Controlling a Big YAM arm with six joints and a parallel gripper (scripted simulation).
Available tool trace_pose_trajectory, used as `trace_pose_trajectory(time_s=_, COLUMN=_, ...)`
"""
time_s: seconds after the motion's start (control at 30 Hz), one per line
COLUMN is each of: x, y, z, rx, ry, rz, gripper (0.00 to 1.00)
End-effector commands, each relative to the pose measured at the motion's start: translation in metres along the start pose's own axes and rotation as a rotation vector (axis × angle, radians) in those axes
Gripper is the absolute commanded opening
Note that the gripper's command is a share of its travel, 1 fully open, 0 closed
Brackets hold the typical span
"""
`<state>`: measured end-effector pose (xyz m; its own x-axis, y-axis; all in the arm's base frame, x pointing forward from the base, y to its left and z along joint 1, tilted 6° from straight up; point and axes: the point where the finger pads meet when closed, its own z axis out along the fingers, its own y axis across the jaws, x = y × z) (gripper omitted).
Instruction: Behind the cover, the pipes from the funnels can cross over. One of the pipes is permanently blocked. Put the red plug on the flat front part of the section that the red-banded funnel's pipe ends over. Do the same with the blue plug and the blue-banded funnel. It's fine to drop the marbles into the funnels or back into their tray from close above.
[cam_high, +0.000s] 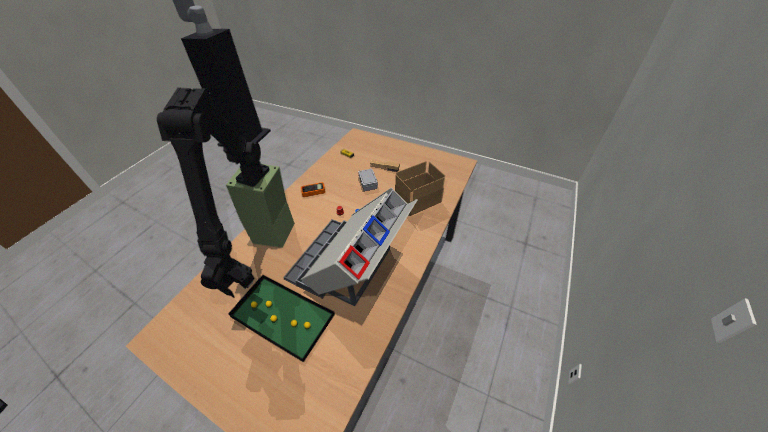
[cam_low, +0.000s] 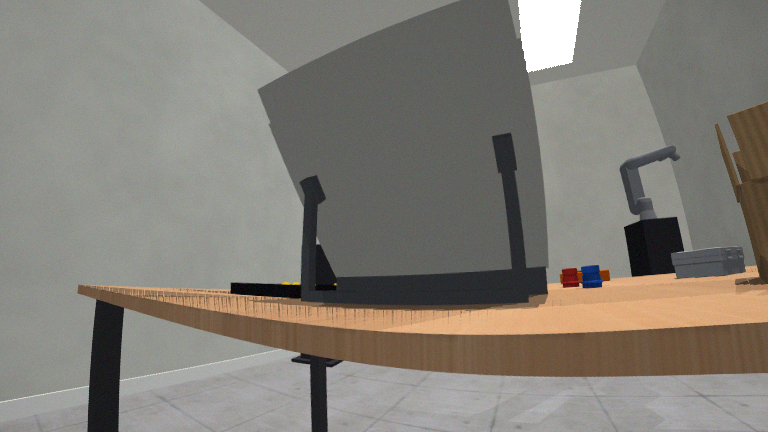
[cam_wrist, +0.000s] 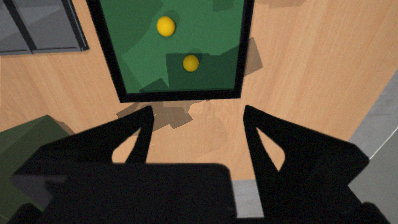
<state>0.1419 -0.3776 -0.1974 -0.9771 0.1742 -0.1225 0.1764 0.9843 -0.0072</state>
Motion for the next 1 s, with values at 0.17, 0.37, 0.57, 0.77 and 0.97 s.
trace_pose_trajectory(time_s=0.17, x=0.0021, y=0.0013, z=0.0038, rx=0.005, ry=-0.003, rz=0.002, gripper=0.8)
trace_pose_trajectory(time_s=0.37, x=0.0027, y=0.0019, z=0.0044, rx=0.007, ry=-0.004, rz=0.002, gripper=0.8)
trace_pose_trajectory(time_s=0.57, x=0.004, y=0.0029, z=0.0057, rx=0.01, ry=-0.006, rz=0.001, gripper=0.8)
trace_pose_trajectory(time_s=0.77, x=0.0053, y=0.004, z=0.0069, rx=0.012, ry=-0.007, rz=0.001, gripper=0.8)
trace_pose_trajectory(time_s=0.97, x=0.0057, y=0.0045, z=0.0077, rx=0.015, ry=-0.009, rz=0.001, gripper=0.8)
